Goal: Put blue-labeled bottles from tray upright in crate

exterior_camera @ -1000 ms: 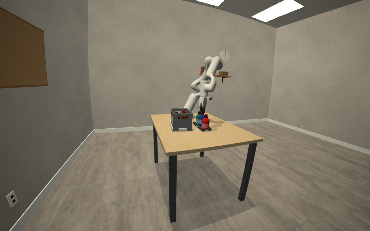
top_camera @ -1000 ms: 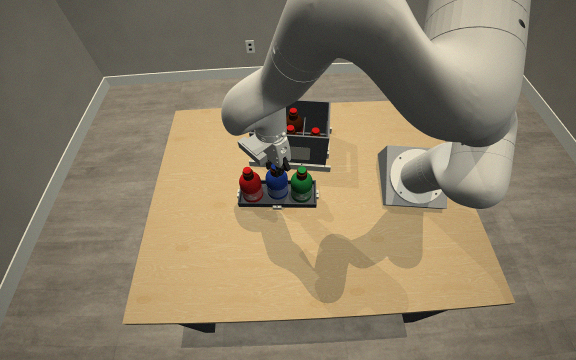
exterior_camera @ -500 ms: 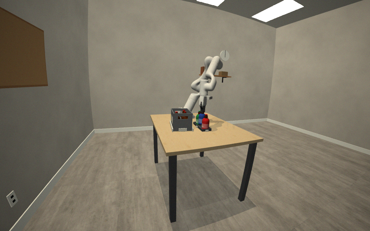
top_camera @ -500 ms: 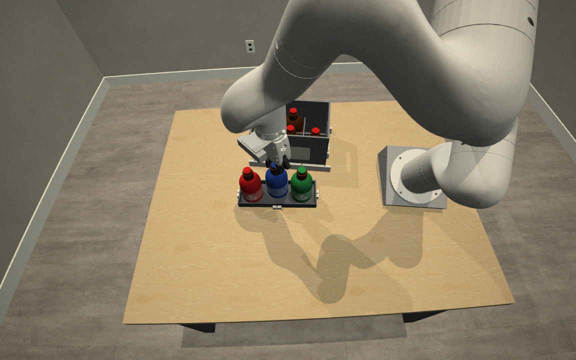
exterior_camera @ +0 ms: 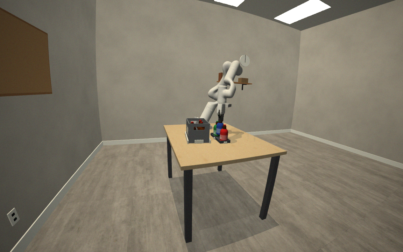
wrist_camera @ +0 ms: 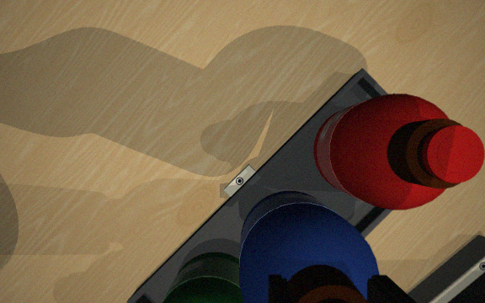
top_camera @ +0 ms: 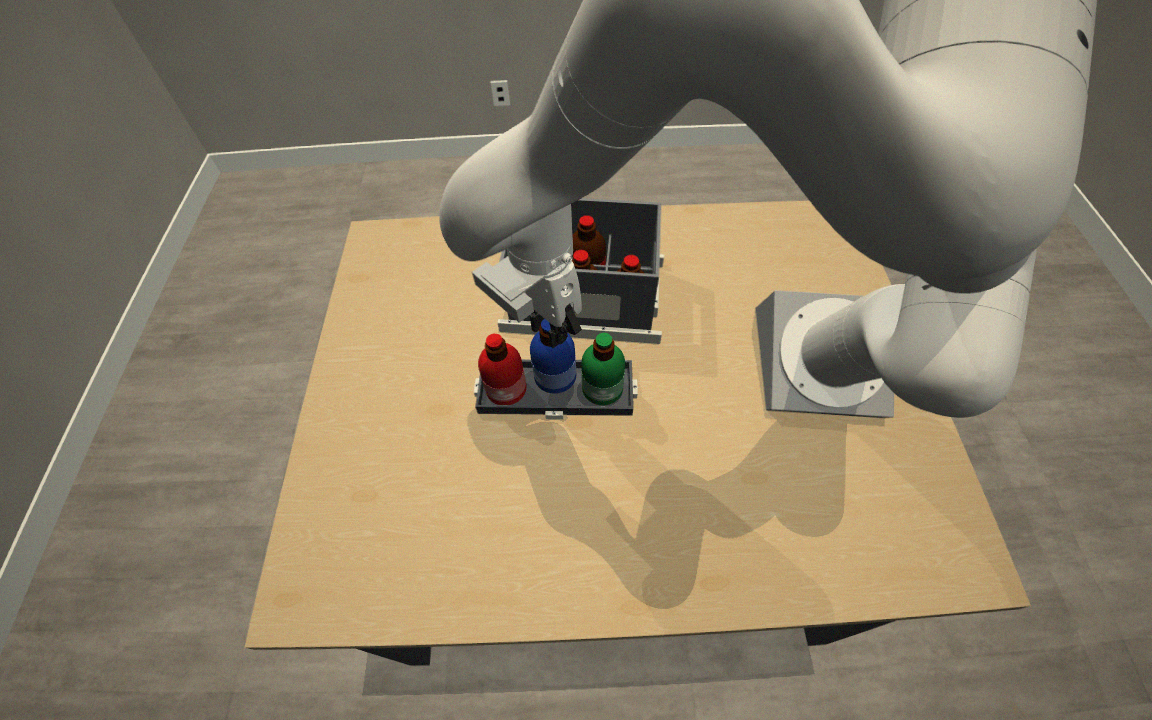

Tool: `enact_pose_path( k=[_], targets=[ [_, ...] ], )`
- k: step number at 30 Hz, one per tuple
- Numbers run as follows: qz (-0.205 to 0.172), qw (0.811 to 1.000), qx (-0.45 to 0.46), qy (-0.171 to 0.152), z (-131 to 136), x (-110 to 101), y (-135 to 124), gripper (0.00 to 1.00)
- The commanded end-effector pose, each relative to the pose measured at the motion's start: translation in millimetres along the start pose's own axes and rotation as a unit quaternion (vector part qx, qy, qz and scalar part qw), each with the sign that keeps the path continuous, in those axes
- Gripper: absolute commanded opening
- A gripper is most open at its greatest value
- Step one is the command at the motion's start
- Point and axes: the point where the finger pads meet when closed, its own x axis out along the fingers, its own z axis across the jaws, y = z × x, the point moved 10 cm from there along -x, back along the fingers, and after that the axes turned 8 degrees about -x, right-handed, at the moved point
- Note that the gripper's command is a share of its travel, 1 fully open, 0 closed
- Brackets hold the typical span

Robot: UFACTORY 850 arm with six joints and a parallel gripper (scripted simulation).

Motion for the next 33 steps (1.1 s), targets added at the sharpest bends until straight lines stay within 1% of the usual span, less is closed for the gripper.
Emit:
enact_pose_path(
  k=[1, 21, 33],
  targets=[
    [0.0, 1.0, 0.0, -0.001, 1, -5, 0, 0.0],
    [0.0, 1.0, 0.0, -0.001, 1, -22, 1, 0.0],
    [0.0, 1.0, 0.0, -0.001, 1, -37, 1, 0.0]
  ],
)
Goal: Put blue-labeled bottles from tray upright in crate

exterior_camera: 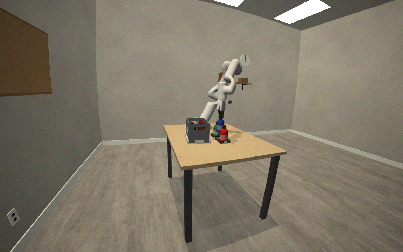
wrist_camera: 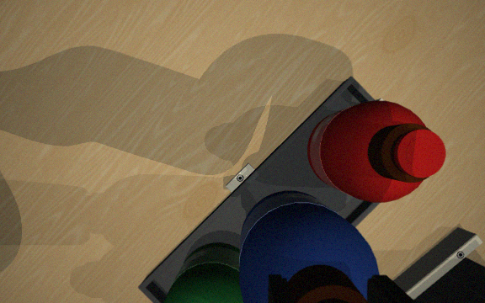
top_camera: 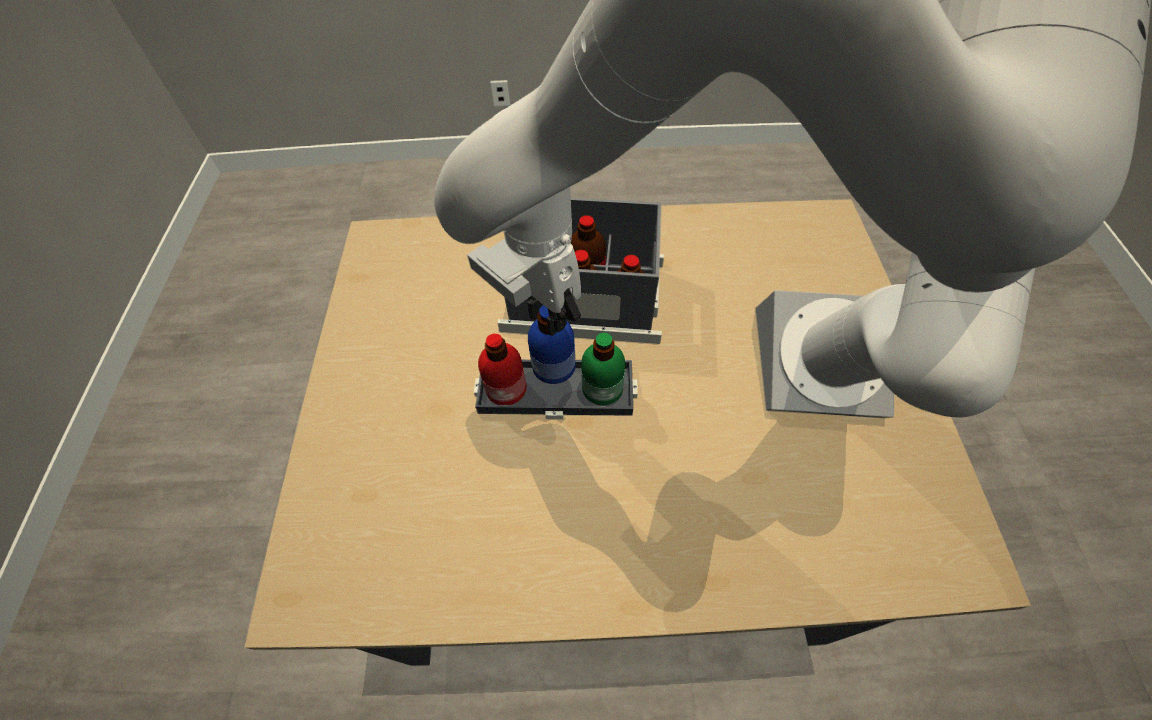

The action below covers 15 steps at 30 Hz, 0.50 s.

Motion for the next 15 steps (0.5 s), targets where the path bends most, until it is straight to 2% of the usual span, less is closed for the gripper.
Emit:
enact_pose_path(
  k=[1, 15],
  targets=[
    [0.0, 1.0, 0.0, -0.001, 1, -6, 0, 0.0],
    [0.0, 1.0, 0.0, -0.001, 1, -23, 1, 0.0]
  ],
)
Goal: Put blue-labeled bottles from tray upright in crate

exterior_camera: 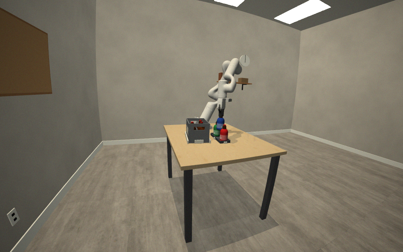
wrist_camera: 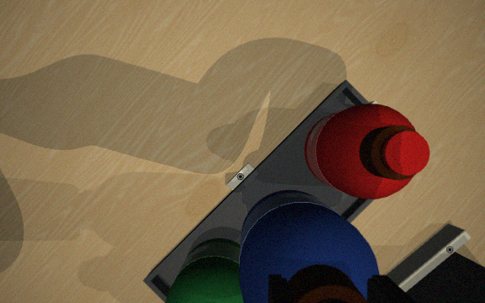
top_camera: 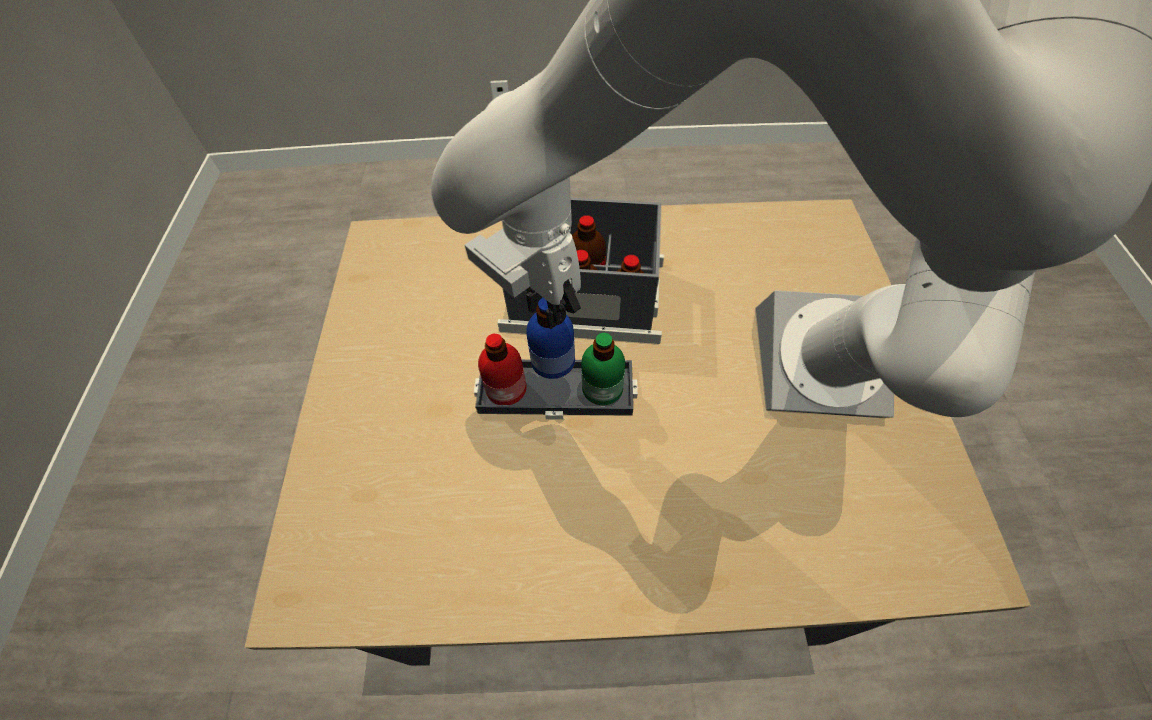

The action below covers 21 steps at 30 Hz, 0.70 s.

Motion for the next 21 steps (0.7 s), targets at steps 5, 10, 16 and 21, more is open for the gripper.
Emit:
enact_pose_path(
  k=[5, 10, 16, 21],
  targets=[
    [0.0, 1.0, 0.0, -0.001, 1, -13, 0, 0.0],
    [0.0, 1.0, 0.0, -0.001, 1, -17, 0, 0.0],
    [0.0, 1.0, 0.0, -0.001, 1, -25, 1, 0.0],
    [0.0, 1.0, 0.0, -0.001, 1, -32, 1, 0.0]
  ],
)
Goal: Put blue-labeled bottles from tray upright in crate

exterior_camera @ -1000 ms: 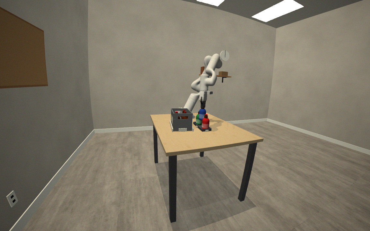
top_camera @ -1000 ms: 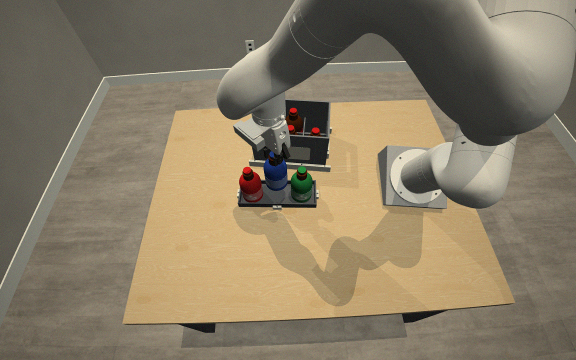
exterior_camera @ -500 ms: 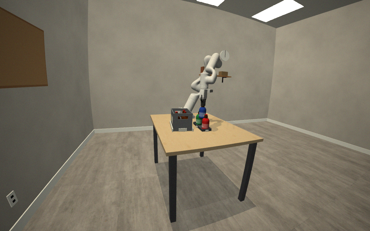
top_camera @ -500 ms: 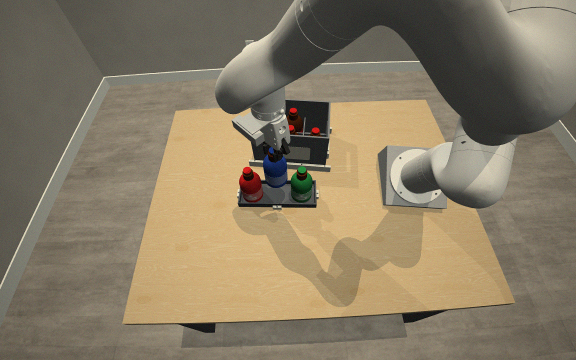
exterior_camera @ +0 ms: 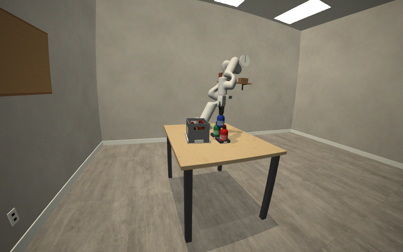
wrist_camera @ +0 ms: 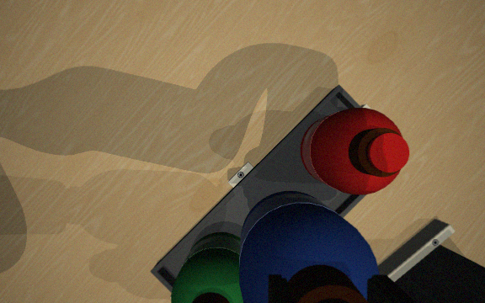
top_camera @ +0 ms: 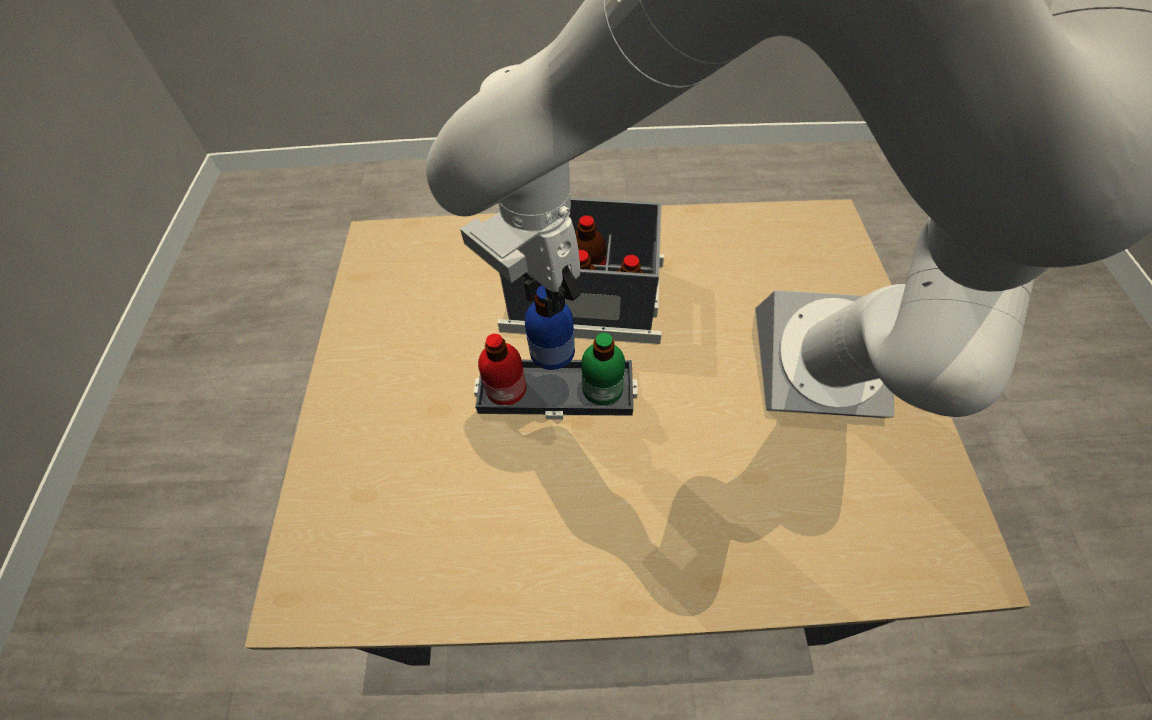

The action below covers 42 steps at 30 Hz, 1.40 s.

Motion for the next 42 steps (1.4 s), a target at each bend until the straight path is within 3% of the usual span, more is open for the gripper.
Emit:
enact_pose_path(
  k=[1, 42],
  targets=[
    [0.0, 1.0, 0.0, -0.001, 0, -7, 0, 0.0],
    [0.0, 1.0, 0.0, -0.001, 1, -45, 1, 0.0]
  ],
)
